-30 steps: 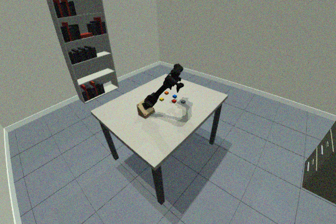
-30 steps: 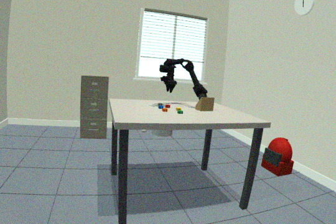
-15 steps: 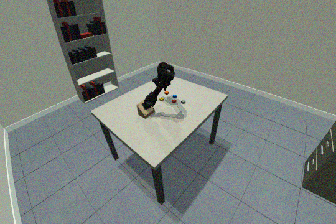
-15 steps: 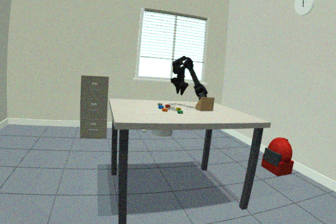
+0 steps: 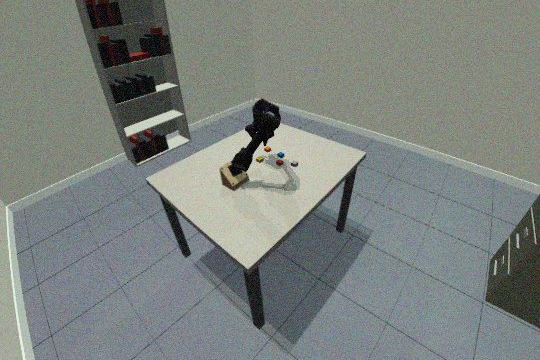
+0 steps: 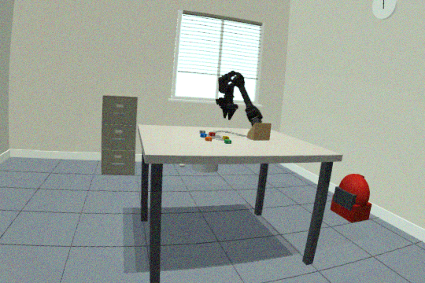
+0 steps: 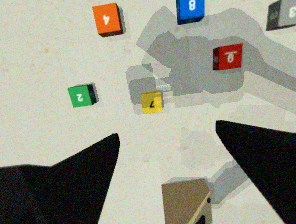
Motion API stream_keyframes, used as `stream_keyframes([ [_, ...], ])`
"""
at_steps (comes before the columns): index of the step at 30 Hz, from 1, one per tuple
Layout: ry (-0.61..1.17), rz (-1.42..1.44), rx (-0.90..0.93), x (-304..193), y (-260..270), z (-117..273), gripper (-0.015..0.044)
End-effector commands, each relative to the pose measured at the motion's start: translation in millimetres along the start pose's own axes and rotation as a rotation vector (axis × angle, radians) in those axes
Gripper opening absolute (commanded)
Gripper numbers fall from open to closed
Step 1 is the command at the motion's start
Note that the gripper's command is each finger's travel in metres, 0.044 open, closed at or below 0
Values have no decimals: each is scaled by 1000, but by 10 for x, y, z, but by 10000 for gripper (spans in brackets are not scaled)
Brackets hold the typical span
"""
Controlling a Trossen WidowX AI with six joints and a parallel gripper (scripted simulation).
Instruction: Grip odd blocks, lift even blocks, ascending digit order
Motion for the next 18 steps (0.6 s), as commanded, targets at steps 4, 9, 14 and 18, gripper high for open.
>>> stream_keyframes([
  [4, 0, -5, 4, 47, 76, 13, 400],
  [9, -2, -6, 9, 337, 638, 62, 400],
  [14, -3, -8, 11, 506, 1201, 23, 400],
  [18, -3, -8, 11, 510, 1224, 20, 400],
])
Point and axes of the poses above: the point midway between the two fingers, 35 mm back from their tips, its own z axis back along the fingers, its own y axis across the jaws, x = y × z, the point moved 7 cm from there along z, back along the fingers, and after that the axes turned 7 degrees about z, right-handed, at the moved point
